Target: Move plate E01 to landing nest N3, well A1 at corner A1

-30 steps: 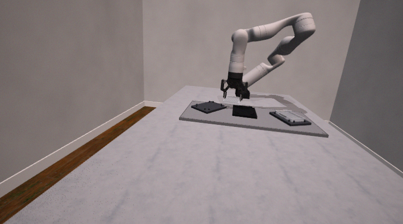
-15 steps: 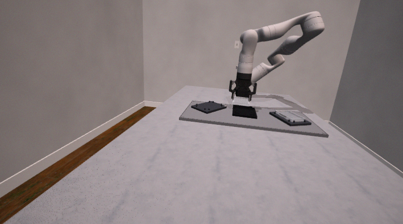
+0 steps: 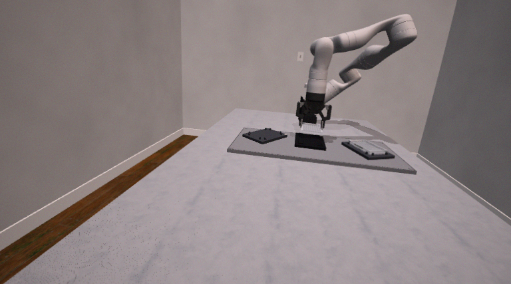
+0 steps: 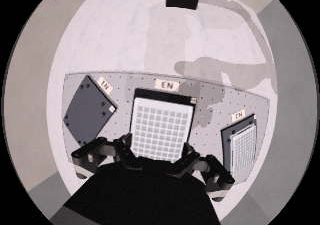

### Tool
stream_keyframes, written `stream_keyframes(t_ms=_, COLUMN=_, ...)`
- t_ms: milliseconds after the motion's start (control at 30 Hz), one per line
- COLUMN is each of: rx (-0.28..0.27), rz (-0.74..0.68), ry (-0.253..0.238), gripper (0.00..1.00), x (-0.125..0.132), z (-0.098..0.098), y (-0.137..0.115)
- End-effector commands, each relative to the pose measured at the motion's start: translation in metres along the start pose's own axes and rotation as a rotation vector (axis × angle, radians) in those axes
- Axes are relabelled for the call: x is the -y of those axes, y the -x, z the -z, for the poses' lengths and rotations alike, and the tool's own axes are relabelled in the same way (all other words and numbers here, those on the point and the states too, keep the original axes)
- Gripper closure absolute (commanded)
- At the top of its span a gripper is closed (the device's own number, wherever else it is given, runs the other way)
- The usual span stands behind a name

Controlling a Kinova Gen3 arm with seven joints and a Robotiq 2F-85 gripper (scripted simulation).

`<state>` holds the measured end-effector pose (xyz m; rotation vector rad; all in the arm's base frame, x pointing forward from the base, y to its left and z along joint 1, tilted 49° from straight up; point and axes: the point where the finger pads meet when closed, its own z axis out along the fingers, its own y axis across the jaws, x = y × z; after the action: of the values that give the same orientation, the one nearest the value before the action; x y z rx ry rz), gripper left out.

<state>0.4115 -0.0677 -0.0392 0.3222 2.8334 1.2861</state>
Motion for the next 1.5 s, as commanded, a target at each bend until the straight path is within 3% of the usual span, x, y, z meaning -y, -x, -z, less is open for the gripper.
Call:
stream_keyframes(t_ms=0, rx=0.002, rz=0.001, ry=-0.001, gripper=1.0, x=0.0, z=0.001, y=0.001)
stream_keyframes(t_ms=367, rx=0.002, rz=0.001, ry=-0.001, gripper=1.0, x=0.0, z=0.001, y=0.001)
stream_keyframes(t_ms=833, rx=0.002, rz=0.001, ry=-0.001, gripper=1.0, x=0.0, z=-0.014, y=0.0)
stream_keyframes(t_ms=1467, rx=0.002, rz=0.001, ry=-0.001, gripper=1.0, x=0.0, z=-0.014, y=0.0)
